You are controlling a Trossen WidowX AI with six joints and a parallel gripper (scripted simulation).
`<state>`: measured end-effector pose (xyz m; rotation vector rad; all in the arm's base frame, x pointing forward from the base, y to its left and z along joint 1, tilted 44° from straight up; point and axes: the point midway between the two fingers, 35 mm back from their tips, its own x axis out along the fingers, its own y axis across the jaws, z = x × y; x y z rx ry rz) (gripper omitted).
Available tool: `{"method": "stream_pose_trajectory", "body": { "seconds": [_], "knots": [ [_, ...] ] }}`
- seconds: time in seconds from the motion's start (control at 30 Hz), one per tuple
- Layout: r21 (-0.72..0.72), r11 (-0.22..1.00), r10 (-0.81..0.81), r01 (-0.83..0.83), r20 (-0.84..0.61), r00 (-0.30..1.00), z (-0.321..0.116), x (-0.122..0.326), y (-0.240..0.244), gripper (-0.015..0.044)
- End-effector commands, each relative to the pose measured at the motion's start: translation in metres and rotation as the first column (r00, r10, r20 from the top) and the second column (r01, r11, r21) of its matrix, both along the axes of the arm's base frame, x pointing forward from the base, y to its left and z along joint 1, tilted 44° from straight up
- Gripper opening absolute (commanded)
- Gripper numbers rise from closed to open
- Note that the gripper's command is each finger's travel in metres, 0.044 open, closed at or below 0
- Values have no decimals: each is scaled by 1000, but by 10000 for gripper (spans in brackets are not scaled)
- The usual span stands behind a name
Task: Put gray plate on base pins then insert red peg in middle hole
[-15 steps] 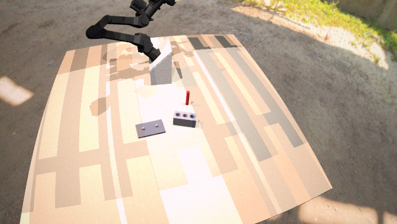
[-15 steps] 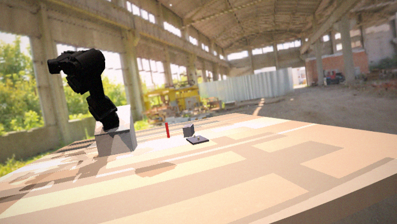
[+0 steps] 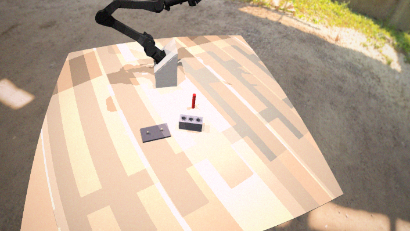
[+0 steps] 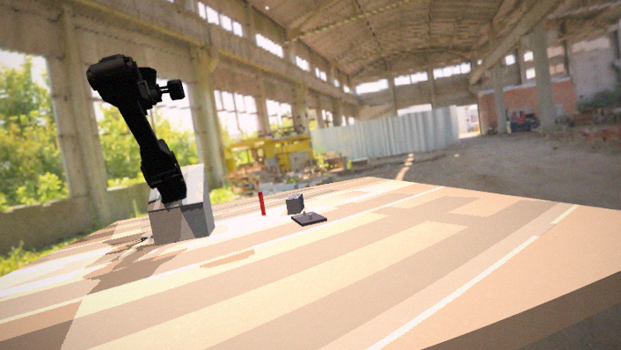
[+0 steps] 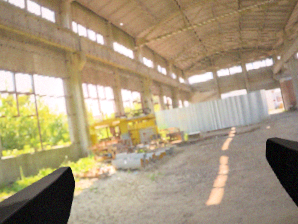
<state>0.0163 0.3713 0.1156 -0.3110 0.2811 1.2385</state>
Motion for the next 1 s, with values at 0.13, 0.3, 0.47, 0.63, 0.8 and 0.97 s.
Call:
{"method": "stream_pose_trajectory", "body": {
  "seconds": [0.13, 0.3, 0.47, 0.63, 0.8, 0.97],
  "knots": [
    [-377, 884, -226, 275, 170, 959, -52, 122, -5, 440],
    [-619, 679, -305, 395, 252, 919, -83, 199, -39, 440],
    [-818, 402, -347, 411, 280, 895, -107, 265, -96, 440],
    [-947, 115, -384, 301, 238, 892, -125, 313, -170, 440],
    [-990, -122, -444, 76, 123, 888, -135, 340, -252, 440],
    [-953, -246, -519, -176, -24, 855, -139, 347, -323, 440]
  ]
}}
